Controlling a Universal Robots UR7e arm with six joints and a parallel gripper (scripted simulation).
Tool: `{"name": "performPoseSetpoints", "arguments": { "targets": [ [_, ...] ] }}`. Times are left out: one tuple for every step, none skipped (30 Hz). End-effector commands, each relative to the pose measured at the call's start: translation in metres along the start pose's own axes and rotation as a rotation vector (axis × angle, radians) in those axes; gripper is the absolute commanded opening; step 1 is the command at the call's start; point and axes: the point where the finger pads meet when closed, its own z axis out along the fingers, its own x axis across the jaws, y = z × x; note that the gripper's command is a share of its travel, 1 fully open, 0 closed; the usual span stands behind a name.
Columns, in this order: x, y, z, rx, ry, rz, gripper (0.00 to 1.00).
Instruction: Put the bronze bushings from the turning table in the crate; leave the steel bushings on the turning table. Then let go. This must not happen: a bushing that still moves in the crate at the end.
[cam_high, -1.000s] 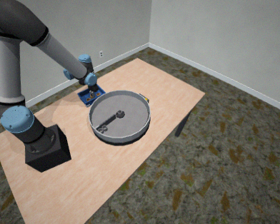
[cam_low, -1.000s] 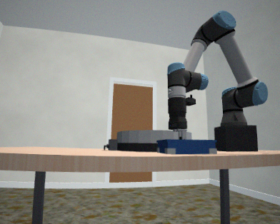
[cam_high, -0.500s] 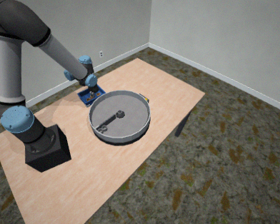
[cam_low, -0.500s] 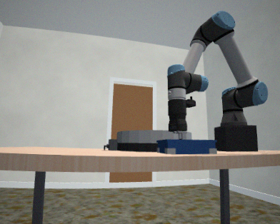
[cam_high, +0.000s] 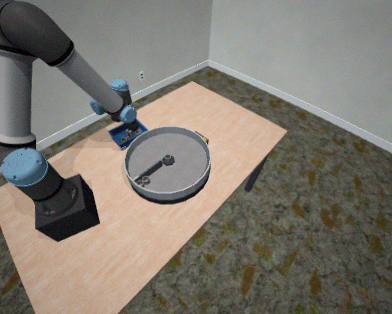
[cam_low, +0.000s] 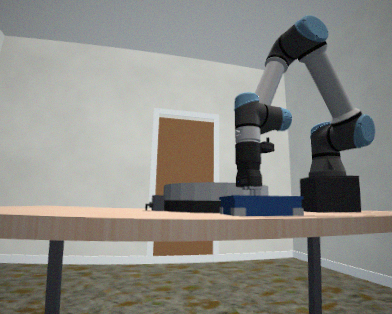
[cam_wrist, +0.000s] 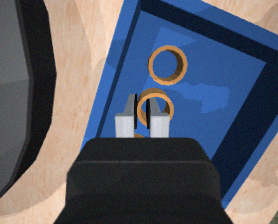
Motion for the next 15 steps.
{"name": "performPoseSetpoints", "arguments": {
  "targets": [
    [0.0000,0.0008,0.0006,-0.002,0.000,0.000,0.00],
    [0.0000,0.0008,0.0006,-0.002,0.000,0.000,0.00],
    [0.0000,0.0008,0.0006,-0.002,0.000,0.000,0.00],
    [0.0000,0.0008,0.0006,-0.002,0.000,0.000,0.00],
    [0.0000,0.0008,0.0006,-0.002,0.000,0.000,0.00],
    [0.0000,0.0008,0.0006,-0.002,0.000,0.000,0.00],
    [0.0000,0.0008,0.0006,-0.002,0.000,0.000,0.00],
    [0.0000,0.0007,0.0012,-0.002,0.000,0.000,0.00],
    [0.0000,0.0007,0.0019,-0.003,0.000,0.000,0.00],
    [0.0000,0.0007,0.0025,-0.003,0.000,0.000,0.00],
    [0.0000,0.0007,0.0032,-0.003,0.000,0.000,0.00],
    [0.0000,0.0007,0.0038,-0.003,0.000,0.000,0.00],
    [0.0000,0.0007,0.0038,-0.003,0.000,0.000,0.00],
    [0.0000,0.0007,0.0038,-0.003,0.000,0.000,0.00],
    [0.0000,0.0007,0.0038,-0.003,0.000,0.000,0.00]
  ]
}}
